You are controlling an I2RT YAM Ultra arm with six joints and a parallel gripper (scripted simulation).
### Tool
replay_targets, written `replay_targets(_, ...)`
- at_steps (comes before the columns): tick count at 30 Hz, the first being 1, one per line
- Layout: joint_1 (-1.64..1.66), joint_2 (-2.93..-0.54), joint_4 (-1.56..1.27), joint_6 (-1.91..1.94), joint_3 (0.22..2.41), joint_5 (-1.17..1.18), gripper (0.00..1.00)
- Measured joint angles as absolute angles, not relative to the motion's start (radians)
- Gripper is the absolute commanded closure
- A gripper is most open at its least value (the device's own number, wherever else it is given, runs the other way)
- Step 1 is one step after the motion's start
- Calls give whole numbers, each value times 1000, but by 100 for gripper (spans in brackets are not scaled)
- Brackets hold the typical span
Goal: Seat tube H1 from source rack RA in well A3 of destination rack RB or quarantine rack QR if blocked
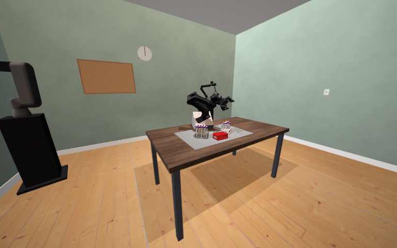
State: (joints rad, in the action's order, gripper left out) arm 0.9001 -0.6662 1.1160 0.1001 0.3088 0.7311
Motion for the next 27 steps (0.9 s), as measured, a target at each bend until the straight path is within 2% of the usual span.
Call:
replay_targets(16,900,-666,1116,100,309,731,0)
replay_targets(17,900,-666,1116,100,309,731,70)
replay_targets(27,827,-684,902,68,384,727,70)
